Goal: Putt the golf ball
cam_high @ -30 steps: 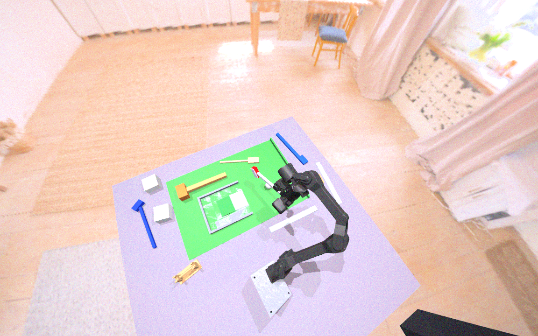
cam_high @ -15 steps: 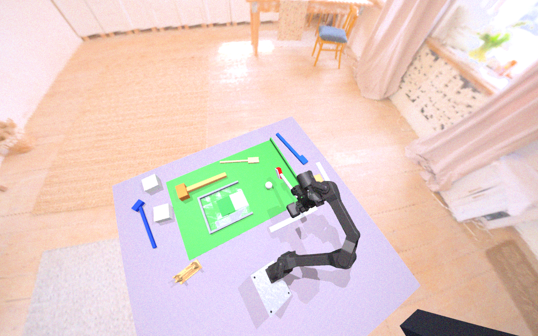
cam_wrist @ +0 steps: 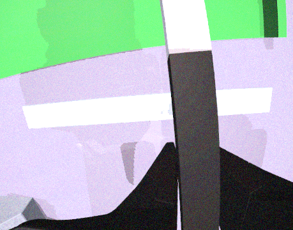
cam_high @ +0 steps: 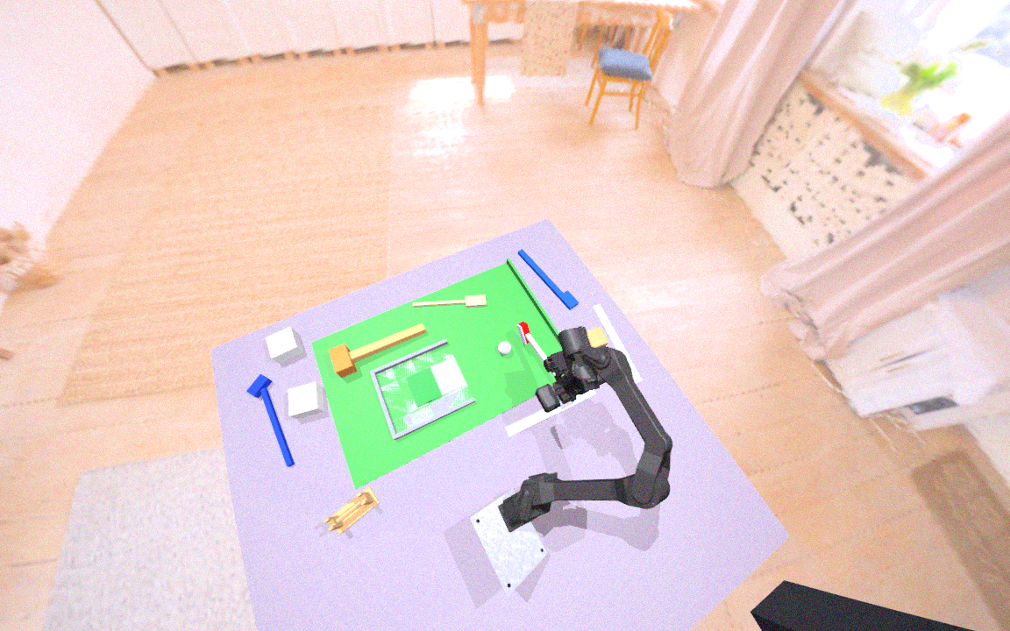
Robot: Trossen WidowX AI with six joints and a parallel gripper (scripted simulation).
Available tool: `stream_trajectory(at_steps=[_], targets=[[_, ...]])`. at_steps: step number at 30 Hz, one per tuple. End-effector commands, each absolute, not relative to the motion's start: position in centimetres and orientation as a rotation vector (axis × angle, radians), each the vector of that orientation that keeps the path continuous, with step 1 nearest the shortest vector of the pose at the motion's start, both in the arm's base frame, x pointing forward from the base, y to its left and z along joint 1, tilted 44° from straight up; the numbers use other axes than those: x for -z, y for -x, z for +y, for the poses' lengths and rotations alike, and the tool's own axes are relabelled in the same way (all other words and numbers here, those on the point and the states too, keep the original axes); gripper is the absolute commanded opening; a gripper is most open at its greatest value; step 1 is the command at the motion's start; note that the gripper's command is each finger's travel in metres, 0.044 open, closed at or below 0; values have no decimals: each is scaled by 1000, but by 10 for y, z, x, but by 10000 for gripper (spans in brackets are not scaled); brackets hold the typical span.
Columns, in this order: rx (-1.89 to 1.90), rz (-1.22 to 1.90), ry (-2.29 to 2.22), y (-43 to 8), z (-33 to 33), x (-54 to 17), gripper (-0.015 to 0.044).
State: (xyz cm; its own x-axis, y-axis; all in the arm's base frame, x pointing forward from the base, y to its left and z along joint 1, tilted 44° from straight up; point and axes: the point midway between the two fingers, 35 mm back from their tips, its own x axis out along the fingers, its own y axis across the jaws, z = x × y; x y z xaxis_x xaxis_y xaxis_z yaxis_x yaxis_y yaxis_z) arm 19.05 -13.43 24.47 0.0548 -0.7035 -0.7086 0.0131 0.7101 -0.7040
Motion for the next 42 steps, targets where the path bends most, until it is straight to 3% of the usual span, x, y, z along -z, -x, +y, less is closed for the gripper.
stream_trajectory(at_steps=[1, 42], targets=[[590, 1423, 612, -191, -136, -242, 0], [607, 1427, 613, -191, -175, -241, 0]])
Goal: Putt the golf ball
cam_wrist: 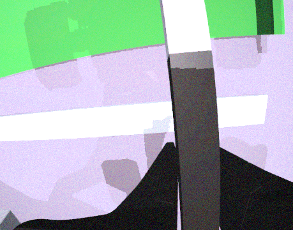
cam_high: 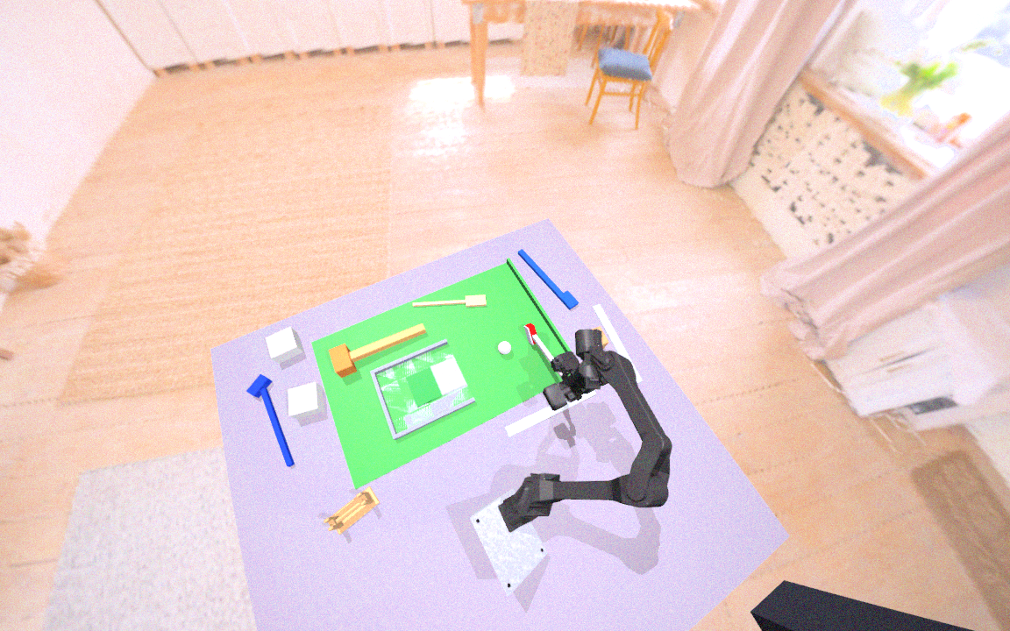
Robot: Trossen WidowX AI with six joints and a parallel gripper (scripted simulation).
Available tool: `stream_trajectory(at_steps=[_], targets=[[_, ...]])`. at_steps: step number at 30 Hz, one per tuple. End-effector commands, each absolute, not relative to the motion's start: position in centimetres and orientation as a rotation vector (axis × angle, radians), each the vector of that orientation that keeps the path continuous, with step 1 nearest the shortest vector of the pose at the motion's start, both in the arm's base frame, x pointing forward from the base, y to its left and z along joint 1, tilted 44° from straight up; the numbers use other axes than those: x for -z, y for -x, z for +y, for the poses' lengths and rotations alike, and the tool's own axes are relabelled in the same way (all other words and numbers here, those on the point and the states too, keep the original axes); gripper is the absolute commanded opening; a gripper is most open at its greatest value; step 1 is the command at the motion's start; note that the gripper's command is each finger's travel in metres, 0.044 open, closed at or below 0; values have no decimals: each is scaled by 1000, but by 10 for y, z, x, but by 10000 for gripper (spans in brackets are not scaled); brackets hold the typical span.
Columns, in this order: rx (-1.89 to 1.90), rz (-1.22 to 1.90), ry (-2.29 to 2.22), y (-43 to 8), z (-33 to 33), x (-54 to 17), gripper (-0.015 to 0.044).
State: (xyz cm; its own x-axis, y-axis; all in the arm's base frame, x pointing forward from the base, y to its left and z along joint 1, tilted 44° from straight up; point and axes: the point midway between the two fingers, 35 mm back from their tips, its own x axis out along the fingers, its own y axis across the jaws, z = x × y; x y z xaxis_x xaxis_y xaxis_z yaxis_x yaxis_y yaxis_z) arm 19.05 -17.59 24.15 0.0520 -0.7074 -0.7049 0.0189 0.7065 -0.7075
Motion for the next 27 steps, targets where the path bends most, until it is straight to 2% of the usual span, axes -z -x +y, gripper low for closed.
stream_trajectory(at_steps=[1, 4, 15, 27], targets=[[607, 1427, 613, -191, -175, -241, 0], [601, 1428, 607, -193, -169, -234, 0], [586, 1428, 609, -194, -80, -146, 0], [578, 1416, 600, -193, -55, -169, 0]])
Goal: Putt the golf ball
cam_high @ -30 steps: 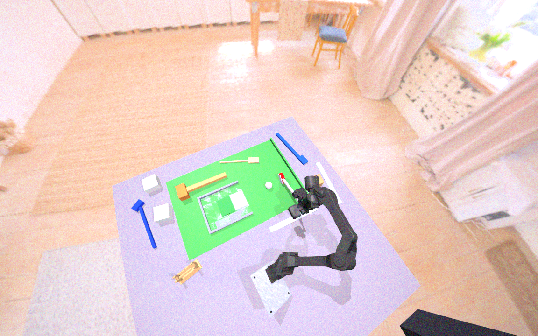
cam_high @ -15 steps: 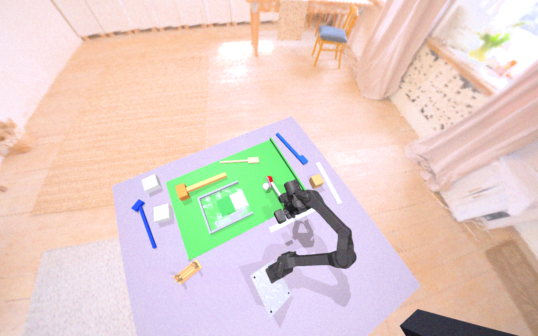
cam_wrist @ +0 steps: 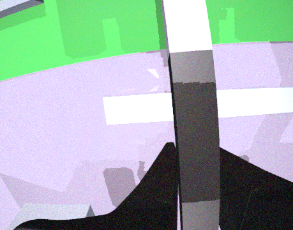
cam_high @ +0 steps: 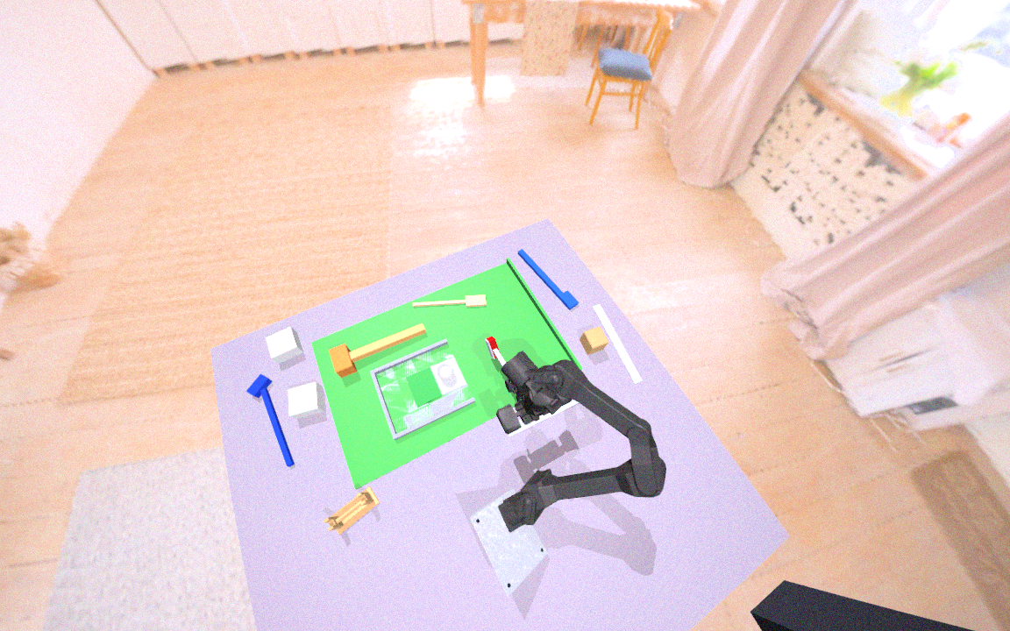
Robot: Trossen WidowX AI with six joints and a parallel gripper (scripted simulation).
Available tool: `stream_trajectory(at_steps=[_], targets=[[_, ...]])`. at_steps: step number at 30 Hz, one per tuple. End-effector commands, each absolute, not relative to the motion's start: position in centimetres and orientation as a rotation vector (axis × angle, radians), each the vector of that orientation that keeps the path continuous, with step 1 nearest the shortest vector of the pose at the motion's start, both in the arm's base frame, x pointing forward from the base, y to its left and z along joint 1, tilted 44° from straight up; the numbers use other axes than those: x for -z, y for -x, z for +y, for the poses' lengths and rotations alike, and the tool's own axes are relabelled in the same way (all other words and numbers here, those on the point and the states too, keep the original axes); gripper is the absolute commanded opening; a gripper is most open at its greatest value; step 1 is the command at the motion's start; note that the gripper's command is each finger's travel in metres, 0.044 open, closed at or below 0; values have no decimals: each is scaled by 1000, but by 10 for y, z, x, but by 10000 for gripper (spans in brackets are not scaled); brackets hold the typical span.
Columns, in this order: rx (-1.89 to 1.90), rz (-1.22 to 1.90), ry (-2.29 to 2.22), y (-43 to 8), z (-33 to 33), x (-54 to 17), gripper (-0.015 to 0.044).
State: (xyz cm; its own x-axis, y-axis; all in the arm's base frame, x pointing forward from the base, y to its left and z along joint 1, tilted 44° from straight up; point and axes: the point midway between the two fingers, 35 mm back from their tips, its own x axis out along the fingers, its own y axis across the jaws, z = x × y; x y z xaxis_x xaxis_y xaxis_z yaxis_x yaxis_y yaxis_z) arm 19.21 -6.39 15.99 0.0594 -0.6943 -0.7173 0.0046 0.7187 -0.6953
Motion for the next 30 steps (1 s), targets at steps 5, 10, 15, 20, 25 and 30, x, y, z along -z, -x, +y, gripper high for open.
stream_trajectory(at_steps=[5, 10, 15, 20, 25, 30], targets=[[578, 1408, 597, -190, -39, -185, 0], [577, 1411, 606, -190, -43, -182, 0], [577, 1411, 606, -190, -43, -182, 0], [577, 1411, 606, -190, -43, -182, 0], [577, 1411, 606, -190, -43, -182, 0], [577, 1411, 606, -190, -43, -182, 0]])
